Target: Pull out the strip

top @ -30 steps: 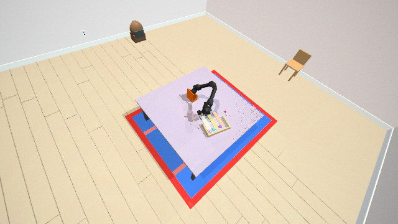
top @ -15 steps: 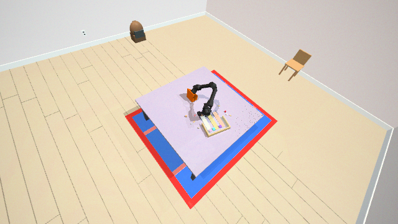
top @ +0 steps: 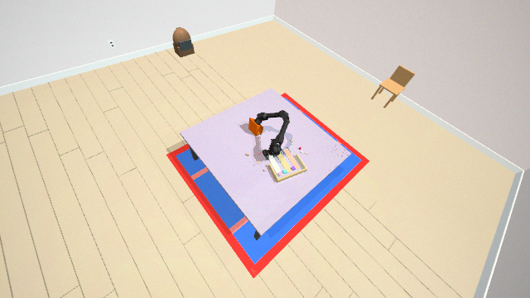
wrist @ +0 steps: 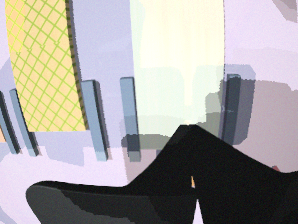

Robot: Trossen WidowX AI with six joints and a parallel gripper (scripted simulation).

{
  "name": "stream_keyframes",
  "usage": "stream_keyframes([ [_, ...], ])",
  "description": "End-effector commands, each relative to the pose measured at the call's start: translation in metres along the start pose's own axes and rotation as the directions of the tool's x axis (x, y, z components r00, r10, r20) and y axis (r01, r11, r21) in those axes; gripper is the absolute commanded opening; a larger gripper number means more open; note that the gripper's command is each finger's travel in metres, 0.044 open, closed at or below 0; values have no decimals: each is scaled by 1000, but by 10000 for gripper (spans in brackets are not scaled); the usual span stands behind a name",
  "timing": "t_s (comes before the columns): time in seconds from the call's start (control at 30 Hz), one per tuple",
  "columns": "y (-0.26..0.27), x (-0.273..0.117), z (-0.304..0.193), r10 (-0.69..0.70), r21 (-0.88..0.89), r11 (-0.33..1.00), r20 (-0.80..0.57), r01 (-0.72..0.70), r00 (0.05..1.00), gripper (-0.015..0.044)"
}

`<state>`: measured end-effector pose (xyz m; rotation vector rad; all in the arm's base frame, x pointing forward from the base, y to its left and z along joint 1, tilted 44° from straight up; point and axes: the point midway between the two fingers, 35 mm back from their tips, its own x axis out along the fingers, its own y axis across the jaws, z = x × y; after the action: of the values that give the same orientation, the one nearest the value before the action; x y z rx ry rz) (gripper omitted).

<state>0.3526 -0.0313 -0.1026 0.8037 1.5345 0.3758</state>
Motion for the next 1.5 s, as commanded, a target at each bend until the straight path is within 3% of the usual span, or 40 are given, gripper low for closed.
stream_keyframes([
  [0.0, 1, 8, -1, 4, 6, 1000, -1, -4, 1000, 0],
  [0.43, 2, 28, -1, 6, 6, 1000, -2, -6, 1000, 0],
  [1.47, 1, 30, -1, 6, 6, 1000, -2, -6, 1000, 0],
])
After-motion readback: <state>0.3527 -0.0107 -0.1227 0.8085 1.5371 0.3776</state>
